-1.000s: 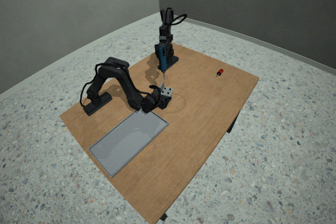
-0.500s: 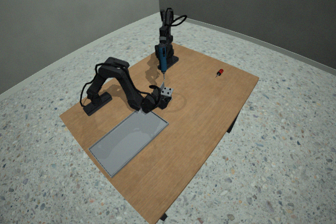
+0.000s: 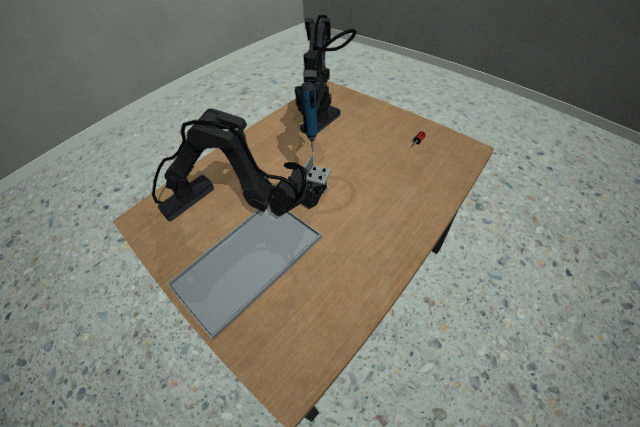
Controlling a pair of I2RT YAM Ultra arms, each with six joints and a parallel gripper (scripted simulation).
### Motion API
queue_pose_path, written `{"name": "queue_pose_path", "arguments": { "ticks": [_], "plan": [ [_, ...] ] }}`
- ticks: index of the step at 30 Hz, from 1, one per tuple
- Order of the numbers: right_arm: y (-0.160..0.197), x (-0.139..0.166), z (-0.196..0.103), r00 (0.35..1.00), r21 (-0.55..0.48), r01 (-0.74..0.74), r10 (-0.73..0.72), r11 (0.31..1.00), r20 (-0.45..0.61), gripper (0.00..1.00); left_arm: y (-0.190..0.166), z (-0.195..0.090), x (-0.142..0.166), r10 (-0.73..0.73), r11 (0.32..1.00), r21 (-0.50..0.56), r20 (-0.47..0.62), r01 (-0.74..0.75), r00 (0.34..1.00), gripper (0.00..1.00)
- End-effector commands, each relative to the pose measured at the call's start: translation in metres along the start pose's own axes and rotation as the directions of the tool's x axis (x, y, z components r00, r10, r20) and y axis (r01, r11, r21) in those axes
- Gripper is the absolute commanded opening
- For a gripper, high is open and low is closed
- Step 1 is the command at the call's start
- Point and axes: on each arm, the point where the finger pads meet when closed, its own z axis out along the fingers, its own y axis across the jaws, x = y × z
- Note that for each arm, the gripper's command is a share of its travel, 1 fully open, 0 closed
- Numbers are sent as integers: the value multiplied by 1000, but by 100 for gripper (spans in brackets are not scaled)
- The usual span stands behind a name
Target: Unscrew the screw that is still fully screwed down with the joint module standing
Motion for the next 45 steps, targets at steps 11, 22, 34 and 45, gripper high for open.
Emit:
{"name": "queue_pose_path", "arguments": {
  "ticks": [11, 22, 34, 45],
  "plan": [
    [-6, -14, -6, 1000, 14, 21, -21, 1000, 19, 59, 2, -6, -45, -8, 1000, 0, 152, 8, 988, 42],
    [-6, -14, -6, 1000, 14, 21, -21, 1000, 19, 59, 2, -7, -37, -9, 1000, -1, 133, 9, 991, 42],
    [-6, -14, -6, 1000, 14, 21, -21, 1000, 19, 59, 2, -7, -39, -9, 1000, -2, 137, 9, 991, 42],
    [-6, -14, -6, 1000, 14, 21, -21, 1000, 19, 59, 2, -7, -32, -9, 1000, -2, 121, 9, 993, 42]
  ]
}}
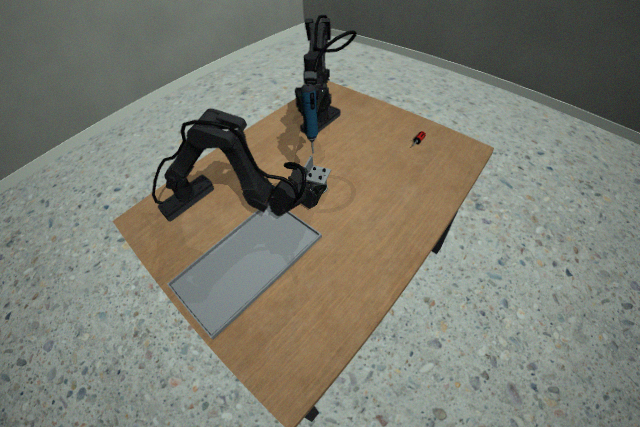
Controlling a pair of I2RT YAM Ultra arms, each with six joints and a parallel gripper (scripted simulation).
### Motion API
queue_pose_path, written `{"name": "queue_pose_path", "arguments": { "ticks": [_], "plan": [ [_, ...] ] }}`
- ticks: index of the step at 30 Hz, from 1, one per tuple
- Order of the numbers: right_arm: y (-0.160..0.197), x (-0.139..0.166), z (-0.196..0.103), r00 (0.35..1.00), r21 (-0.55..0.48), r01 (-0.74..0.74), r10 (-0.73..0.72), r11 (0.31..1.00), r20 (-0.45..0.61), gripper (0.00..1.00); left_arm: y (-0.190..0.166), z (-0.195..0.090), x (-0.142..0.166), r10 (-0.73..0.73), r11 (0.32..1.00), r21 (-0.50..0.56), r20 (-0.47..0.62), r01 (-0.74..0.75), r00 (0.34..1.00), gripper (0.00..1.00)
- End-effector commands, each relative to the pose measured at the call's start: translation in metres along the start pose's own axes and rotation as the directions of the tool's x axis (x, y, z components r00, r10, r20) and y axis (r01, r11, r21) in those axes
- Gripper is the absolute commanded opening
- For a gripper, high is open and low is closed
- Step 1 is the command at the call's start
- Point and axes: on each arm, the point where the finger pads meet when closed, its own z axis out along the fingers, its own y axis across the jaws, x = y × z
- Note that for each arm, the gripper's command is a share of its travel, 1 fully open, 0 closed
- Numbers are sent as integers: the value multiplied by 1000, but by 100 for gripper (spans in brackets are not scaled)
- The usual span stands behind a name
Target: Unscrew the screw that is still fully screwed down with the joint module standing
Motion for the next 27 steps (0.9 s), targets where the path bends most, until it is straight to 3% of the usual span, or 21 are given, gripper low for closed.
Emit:
{"name": "queue_pose_path", "arguments": {
  "ticks": [1, 16, 18, 21, 27],
  "plan": [
    [-6, -14, -6, 1000, 14, 21, -21, 1000, 19, 59, 2, -7, -36, -7, 1000, -2, 126, 8, 992, 42],
    [-6, -14, -6, 1000, 14, 21, -21, 1000, 19, 59, 3, -7, -36, -7, 1000, -3, 123, 8, 992, 42],
    [-6, -14, -6, 1000, 14, 21, -21, 1000, 19, 59, 3, -8, -22, -7, 1000, -2, 99, 7, 995, 42],
    [-6, -14, -6, 1000, 14, 21, -21, 1000, 19, 59, 3, -7, -35, -7, 1000, -2, 132, 7, 991, 42],
    [-6, -14, -6, 1000, 14, 21, -21, 1000, 19, 59, 3, -1, -9, -7, 1000, -2, 84, 8, 996, 42]
  ]
}}
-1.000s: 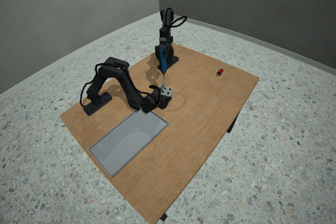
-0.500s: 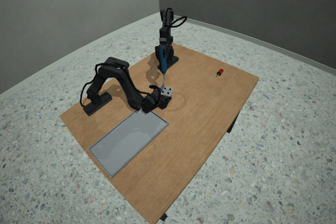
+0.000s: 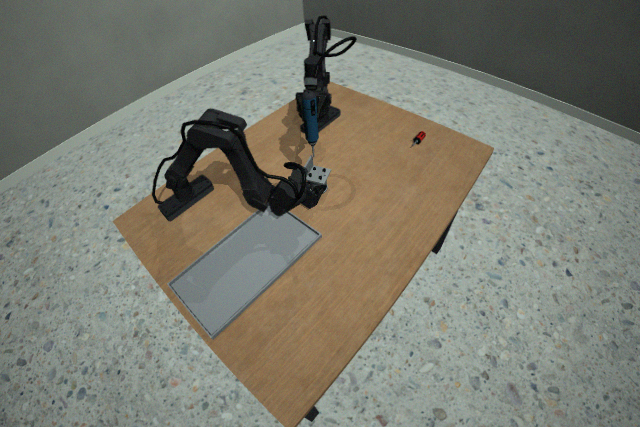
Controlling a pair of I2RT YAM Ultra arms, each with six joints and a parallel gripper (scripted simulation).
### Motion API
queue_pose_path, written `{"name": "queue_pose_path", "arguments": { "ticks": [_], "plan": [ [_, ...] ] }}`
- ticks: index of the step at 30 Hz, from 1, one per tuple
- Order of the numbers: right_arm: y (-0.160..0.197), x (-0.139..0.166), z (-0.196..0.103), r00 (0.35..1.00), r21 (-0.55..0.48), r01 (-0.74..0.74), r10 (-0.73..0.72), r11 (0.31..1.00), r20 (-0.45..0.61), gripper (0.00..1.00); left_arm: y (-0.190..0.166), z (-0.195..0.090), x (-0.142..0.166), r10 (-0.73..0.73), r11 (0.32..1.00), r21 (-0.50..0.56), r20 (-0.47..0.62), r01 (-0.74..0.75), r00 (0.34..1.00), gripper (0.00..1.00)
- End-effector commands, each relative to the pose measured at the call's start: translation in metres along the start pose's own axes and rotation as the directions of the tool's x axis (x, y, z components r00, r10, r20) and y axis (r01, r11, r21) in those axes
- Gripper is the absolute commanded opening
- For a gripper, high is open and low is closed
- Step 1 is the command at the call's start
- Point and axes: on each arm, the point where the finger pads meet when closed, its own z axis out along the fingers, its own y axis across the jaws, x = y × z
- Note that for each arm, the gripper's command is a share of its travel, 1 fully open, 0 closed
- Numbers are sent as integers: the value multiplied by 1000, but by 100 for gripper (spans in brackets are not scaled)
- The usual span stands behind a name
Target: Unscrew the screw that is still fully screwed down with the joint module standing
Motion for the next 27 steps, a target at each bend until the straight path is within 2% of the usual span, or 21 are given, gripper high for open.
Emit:
{"name": "queue_pose_path", "arguments": {
  "ticks": [1, 3, 6, 11, 23, 25, 27],
  "plan": [
    [-6, -14, -6, 1000, 14, 21, -21, 1000, 19, 59, 3, 2, -29, -7, 1000, -2, 118, 8, 993, 42],
    [-6, -14, -6, 1000, 14, 21, -21, 1000, 19, 59, 3, 1, -44, -7, 1000, -2, 152, 7, 988, 42],
    [-6, -14, -6, 1000, 14, 21, -21, 1000, 19, 59, 3, 0, -46, -7, 1000, -2, 158, 7, 987, 42],
    [-6, -14, -6, 1000, 14, 21, -21, 1000, 19, 59, 3, 1, -26, -7, 1000, -2, 115, 8, 993, 42],
    [-6, -14, -6, 1000, 14, 21, -21, 1000, 19, 59, 3, 1, -41, -7, 1000, -1, 152, 7, 988, 42],
    [-6, -14, -6, 1000, 14, 21, -21, 1000, 19, 59, 3, 1, -16, -7, 1000, -2, 101, 8, 995, 42],
    [-6, -14, -6, 1000, 14, 21, -21, 1000, 19, 59, 3, 2, -24, -7, 1000, -2, 121, 8, 993, 42]
  ]
}}
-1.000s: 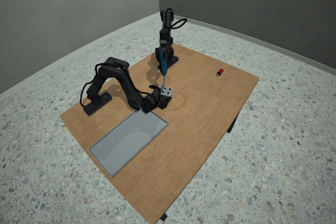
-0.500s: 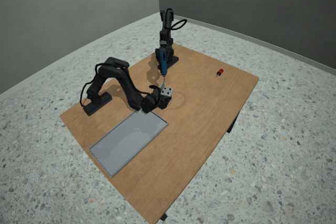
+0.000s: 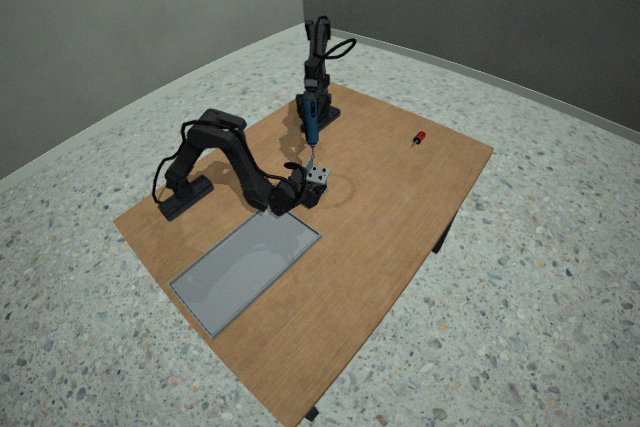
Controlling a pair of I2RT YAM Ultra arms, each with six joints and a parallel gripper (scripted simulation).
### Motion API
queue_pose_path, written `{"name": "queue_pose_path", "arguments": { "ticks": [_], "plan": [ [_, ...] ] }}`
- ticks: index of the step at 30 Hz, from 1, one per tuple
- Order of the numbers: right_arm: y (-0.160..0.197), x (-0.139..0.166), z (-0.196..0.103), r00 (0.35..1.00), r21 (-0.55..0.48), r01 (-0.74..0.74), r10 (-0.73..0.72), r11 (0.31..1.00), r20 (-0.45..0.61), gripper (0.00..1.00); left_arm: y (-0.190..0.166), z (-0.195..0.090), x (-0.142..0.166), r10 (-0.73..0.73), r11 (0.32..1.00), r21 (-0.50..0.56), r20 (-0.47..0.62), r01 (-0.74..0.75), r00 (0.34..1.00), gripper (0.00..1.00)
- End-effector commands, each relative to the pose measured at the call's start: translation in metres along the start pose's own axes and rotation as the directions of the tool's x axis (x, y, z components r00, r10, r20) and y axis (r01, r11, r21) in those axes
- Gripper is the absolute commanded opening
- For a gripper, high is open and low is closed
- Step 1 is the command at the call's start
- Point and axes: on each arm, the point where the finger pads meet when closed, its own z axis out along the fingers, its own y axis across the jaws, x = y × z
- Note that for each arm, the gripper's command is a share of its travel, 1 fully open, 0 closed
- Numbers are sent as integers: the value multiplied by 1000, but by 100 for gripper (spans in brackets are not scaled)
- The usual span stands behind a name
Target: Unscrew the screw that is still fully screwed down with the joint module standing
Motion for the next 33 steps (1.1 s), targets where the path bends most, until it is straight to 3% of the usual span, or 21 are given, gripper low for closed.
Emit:
{"name": "queue_pose_path", "arguments": {
  "ticks": [1, 8, 13, 15, 20, 33],
  "plan": [
    [-6, -14, -6, 1000, 14, 21, -21, 1000, 19, 59, 3, 2, -30, -7, 1000, -2, 115, 7, 993, 42],
    [-6, -14, -6, 1000, 14, 21, -21, 1000, 19, 59, 3, 1, -18, -7, 1000, -2, 101, 8, 995, 42],
    [-6, -14, -6, 1000, 14, 21, -21, 1000, 19, 59, 2, 1, -36, -7, 1000, -1, 143, 7, 990, 42],
    [-6, -14, -6, 1000, 14, 21, -21, 1000, 19, 59, 3, 1, -16, -7, 1000, -2, 101, 8, 995, 42],
    [-6, -14, -6, 1000, 14, 21, -21, 1000, 19, 59, 3, 1, -14, -7, 1000, -2, 102, 8, 995, 42],
    [-6, -14, -6, 1000, 14, 21, -21, 1000, 19, 59, 3, 3, -22, -7, 1000, -2, 125, 7, 992, 42]
  ]
}}
